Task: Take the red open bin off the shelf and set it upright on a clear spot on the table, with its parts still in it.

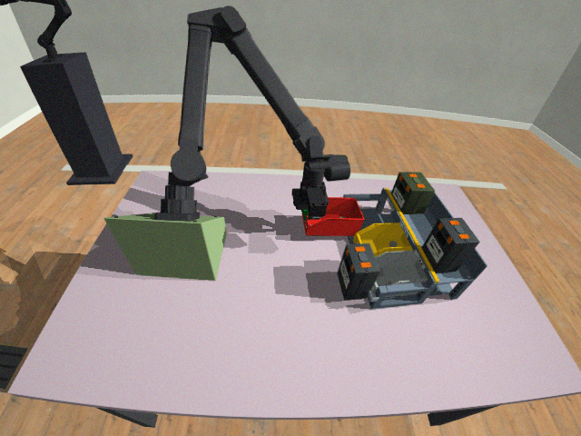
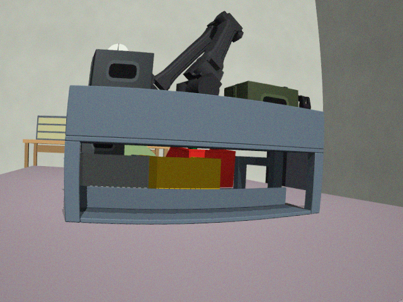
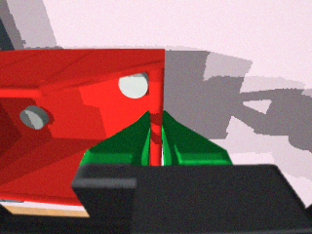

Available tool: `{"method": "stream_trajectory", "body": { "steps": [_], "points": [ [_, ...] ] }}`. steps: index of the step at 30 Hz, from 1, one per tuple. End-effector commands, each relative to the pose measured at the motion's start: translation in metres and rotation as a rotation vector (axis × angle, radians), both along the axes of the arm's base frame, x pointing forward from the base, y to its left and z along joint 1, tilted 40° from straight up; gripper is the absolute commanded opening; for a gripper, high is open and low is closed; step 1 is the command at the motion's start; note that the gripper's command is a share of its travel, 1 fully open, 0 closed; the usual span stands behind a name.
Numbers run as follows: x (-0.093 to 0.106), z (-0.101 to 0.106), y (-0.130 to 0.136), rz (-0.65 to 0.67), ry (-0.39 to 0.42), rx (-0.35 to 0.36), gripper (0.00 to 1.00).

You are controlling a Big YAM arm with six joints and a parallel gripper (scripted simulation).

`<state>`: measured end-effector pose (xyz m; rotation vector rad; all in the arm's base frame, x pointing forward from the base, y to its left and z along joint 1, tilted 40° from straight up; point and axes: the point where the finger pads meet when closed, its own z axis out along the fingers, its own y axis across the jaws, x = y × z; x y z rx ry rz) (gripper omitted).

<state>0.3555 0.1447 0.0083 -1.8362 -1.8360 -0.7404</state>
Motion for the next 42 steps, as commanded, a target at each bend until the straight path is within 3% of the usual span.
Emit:
{"method": "stream_trajectory", "body": {
  "steps": [1, 42],
  "points": [
    [0.0087, 0.0126, 0.0008, -0.01, -0.039, 0.001, 0.0],
    [0.0021, 0.0103, 0.0011, -0.009, -0.035, 0.0, 0.0]
  ]
}}
